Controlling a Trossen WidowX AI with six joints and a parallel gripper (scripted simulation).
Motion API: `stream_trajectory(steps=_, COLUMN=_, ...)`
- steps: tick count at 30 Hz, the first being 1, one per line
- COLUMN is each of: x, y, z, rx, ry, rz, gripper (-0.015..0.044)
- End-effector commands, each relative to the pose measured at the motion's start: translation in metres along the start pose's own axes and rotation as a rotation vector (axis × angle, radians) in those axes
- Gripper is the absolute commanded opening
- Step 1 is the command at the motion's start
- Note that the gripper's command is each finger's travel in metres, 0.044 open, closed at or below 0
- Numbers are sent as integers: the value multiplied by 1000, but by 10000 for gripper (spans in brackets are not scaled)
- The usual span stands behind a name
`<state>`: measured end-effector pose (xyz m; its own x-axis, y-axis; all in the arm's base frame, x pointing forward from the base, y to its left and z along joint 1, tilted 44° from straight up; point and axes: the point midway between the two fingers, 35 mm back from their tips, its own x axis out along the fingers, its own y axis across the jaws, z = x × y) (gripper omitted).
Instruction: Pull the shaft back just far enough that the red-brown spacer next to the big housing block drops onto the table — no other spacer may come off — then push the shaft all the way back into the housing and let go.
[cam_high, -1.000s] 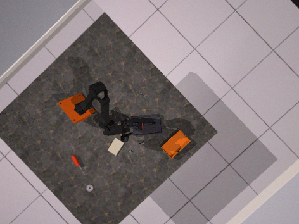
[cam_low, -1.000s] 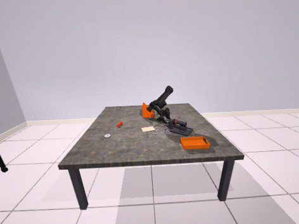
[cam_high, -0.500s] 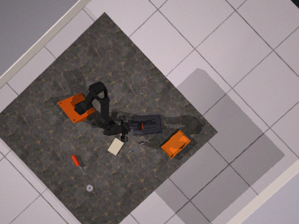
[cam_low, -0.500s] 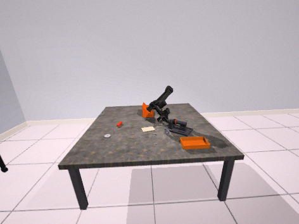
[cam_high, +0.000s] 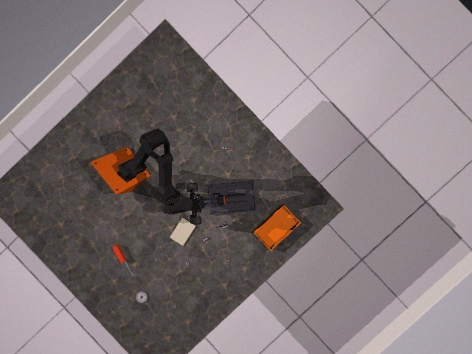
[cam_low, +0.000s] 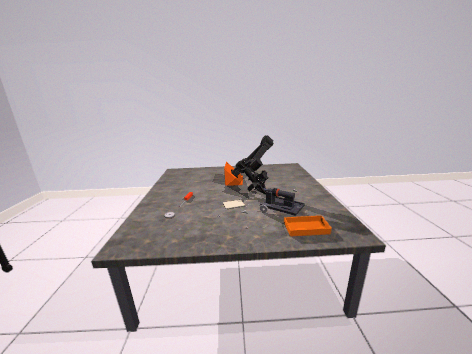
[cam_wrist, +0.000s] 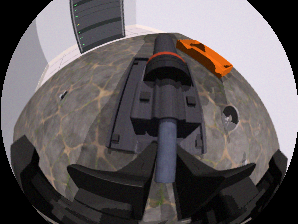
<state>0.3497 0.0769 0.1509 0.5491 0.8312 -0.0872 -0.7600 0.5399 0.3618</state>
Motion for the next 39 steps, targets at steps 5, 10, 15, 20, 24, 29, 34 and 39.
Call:
stream_trajectory(steps=5, x=-5, y=0, z=-5, rx=2, ry=1, rz=1, gripper=0)
stream_trajectory(steps=10, x=-7, y=0, z=-7, rx=2, ry=1, rz=1, gripper=0)
stream_trajectory(steps=15, x=-8, y=0, z=-8, rx=2, ry=1, rz=1, gripper=0)
stream_trajectory(steps=20, x=-8, y=0, z=-8, rx=2, ry=1, rz=1, gripper=0)
stream_trajectory(steps=24, x=-8, y=0, z=-8, rx=2, ry=1, rz=1, gripper=0)
stream_trajectory(steps=29, x=-8, y=0, z=-9, rx=2, ry=1, rz=1, gripper=0)
stream_trajectory(steps=34, x=-9, y=0, z=-9, rx=2, ry=1, rz=1, gripper=0)
stream_trajectory(steps=39, x=-9, y=0, z=-9, rx=2, ry=1, rz=1, gripper=0)
